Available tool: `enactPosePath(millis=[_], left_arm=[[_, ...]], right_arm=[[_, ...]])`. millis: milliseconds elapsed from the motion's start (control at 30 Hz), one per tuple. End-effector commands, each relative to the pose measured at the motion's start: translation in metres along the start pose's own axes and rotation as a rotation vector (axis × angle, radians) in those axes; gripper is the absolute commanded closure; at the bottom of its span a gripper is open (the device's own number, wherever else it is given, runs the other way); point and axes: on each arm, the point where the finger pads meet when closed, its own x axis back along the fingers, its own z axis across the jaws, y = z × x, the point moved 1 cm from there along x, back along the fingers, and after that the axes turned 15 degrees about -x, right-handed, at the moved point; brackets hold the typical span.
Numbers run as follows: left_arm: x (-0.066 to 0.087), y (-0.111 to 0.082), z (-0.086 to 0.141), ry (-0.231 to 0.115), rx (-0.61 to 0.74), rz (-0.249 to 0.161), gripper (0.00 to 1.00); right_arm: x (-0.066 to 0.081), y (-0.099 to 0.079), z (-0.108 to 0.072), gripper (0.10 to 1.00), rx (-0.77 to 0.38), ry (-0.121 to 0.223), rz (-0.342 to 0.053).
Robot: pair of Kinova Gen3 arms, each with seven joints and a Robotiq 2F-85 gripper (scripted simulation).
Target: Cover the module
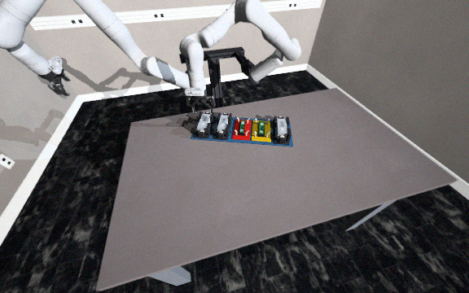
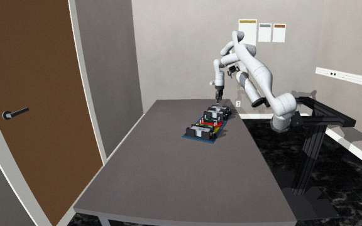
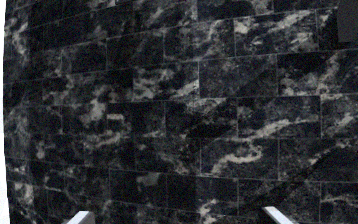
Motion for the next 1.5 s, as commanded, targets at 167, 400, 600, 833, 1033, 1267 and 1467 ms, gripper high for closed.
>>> enactPosePath(millis=[167, 400, 600, 833, 1033, 1267, 1467], left_arm=[[-0.005, 0.001, -0.001, 0.000, -0.006, 0.000, 0.002], [-0.005, 0.001, -0.001, 0.000, -0.006, 0.000, 0.002], [-0.013, 0.000, -0.001, 0.000, -0.003, 0.001, 0.002], [-0.021, 0.000, 0.000, 0.000, -0.006, 0.000, 0.002], [-0.019, -0.001, -0.001, 0.000, -0.001, 0.003, 0.002], [-0.021, 0.000, 0.000, 0.000, -0.005, 0.000, 0.002], [-0.021, 0.000, 0.000, 0.000, -0.006, 0.000, 0.002]], right_arm=[[0.000, 0.000, 0.000, 0.100, -0.001, 0.001, -0.001], [0.000, 0.000, 0.000, 0.100, -0.001, 0.001, -0.001], [0.000, 0.000, 0.000, 0.100, -0.001, 0.001, -0.001], [0.000, 0.000, 0.000, 0.100, -0.001, 0.001, -0.001], [0.000, 0.000, 0.000, 0.100, -0.001, 0.001, -0.001], [0.000, 0.000, 0.000, 0.100, -0.001, 0.001, -0.001], [0.000, 0.000, 0.000, 0.100, -0.001, 0.001, -0.001]])
